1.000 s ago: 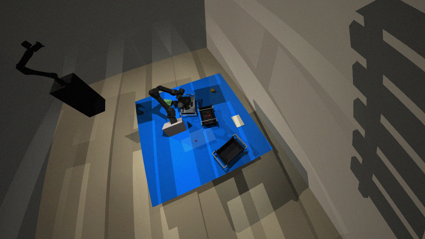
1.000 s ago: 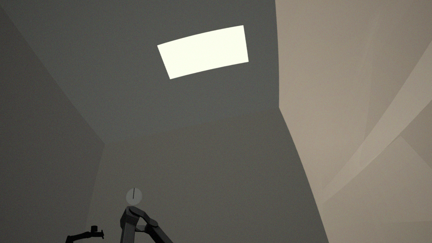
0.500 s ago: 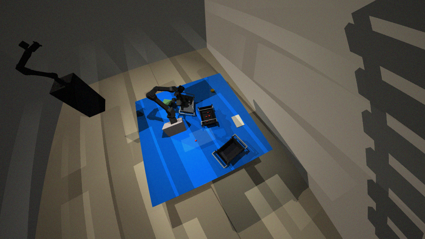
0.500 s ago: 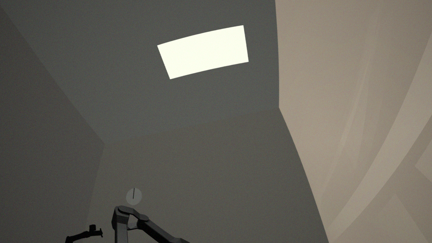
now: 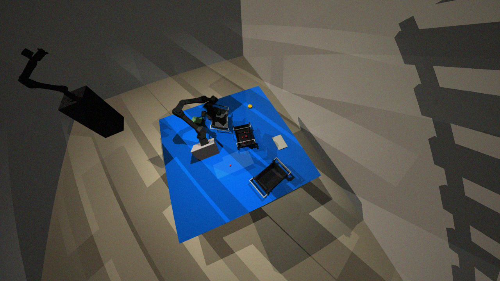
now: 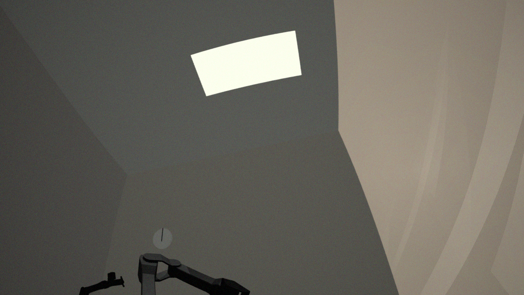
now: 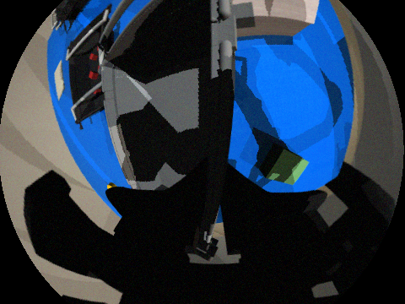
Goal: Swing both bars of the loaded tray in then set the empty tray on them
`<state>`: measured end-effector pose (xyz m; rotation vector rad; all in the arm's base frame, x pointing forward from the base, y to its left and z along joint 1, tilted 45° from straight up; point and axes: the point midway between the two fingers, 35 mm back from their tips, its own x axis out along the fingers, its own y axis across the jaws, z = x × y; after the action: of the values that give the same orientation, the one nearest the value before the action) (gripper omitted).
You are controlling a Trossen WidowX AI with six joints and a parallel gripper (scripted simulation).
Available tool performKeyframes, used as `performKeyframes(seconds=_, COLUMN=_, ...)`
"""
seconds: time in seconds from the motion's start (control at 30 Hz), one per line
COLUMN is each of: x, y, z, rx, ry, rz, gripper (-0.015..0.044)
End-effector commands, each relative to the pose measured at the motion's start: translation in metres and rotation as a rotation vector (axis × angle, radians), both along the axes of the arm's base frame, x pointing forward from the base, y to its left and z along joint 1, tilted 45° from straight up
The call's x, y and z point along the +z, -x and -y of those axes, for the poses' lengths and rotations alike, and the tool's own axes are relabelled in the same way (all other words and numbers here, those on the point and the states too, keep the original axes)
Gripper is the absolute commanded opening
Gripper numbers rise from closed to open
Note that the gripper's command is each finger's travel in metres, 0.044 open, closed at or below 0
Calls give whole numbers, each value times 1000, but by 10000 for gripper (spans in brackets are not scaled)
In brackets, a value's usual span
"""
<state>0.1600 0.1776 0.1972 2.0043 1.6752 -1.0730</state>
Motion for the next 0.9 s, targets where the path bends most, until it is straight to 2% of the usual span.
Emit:
performKeyframes(seconds=0.0, x=22, y=-6, z=9, rx=-5, ry=-5, rz=16, gripper=0)
performKeyframes(seconds=0.3, x=55, y=-7, z=27, rx=-8, ry=-11, rz=16, gripper=0)
performKeyframes(seconds=0.87, x=56, y=-7, z=27, rx=-8, ry=-11, rz=16, gripper=0)
